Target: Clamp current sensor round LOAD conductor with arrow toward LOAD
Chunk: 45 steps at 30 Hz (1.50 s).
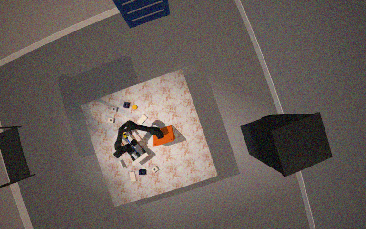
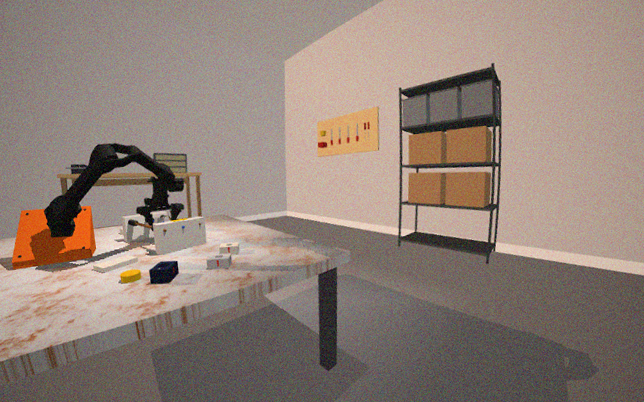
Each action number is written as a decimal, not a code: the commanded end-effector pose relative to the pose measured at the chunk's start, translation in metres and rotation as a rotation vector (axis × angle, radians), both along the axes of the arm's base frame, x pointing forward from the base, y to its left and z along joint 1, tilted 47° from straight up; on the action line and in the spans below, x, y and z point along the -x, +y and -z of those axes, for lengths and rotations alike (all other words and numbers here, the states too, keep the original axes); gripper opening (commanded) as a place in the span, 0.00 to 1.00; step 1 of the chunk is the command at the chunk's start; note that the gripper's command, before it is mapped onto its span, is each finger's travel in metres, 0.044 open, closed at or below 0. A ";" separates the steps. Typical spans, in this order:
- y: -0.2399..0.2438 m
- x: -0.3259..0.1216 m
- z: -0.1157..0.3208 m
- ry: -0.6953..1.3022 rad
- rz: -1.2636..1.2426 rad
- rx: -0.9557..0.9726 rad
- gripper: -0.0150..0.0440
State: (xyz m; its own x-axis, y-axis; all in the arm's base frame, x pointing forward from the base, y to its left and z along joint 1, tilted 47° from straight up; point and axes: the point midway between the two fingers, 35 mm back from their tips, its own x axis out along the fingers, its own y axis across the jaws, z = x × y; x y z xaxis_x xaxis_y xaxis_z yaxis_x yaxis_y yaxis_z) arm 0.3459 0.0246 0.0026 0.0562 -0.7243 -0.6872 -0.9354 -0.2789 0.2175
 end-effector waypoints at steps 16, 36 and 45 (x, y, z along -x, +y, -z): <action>-0.007 0.000 0.006 0.001 0.001 0.001 0.89; -0.007 0.000 0.006 0.001 0.001 0.001 0.43; -0.007 0.000 0.006 0.001 0.001 0.001 0.25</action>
State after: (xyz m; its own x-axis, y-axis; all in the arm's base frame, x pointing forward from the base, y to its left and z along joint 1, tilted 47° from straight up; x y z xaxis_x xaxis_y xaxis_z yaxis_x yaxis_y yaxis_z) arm 0.3459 0.0176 -0.0035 0.0540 -0.7255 -0.6861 -0.9352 -0.2776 0.2199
